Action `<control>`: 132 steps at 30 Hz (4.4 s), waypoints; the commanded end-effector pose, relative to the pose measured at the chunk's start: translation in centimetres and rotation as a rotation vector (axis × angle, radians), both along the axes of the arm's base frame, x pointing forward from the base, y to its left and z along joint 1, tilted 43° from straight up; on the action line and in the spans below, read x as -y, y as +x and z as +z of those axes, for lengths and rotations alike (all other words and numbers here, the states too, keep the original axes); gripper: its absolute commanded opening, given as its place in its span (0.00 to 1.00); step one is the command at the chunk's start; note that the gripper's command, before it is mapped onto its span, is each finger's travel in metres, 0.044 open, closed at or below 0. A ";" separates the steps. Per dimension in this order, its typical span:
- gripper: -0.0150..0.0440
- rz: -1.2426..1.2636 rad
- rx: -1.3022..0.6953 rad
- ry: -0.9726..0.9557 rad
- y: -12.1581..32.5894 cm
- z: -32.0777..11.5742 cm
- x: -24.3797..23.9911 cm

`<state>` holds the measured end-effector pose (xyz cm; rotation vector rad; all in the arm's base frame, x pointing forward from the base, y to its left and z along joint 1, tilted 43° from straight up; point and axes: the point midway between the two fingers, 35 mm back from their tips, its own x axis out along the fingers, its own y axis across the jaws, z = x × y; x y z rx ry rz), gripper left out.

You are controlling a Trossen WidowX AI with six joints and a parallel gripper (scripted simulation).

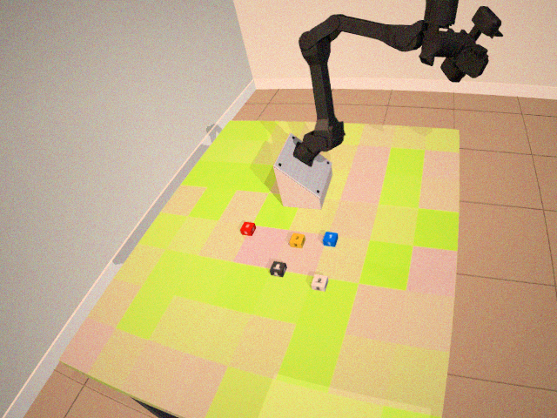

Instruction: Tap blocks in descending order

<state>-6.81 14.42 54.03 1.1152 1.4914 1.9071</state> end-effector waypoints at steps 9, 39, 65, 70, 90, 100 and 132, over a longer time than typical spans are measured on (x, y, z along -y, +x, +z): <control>0.93 -0.401 0.100 -0.084 10.6 -3.8 -7.7; 0.93 -1.049 0.405 -1.139 44.7 -39.8 12.1; 0.93 -0.667 0.211 -1.155 28.6 -57.7 28.3; 0.93 -0.667 0.211 -1.155 28.6 -57.7 28.3; 0.93 -0.668 0.209 -1.149 31.5 -48.7 18.5; 0.93 -0.668 0.209 -1.148 31.5 -48.5 18.4; 0.93 -0.667 0.206 -1.145 29.5 -42.5 11.7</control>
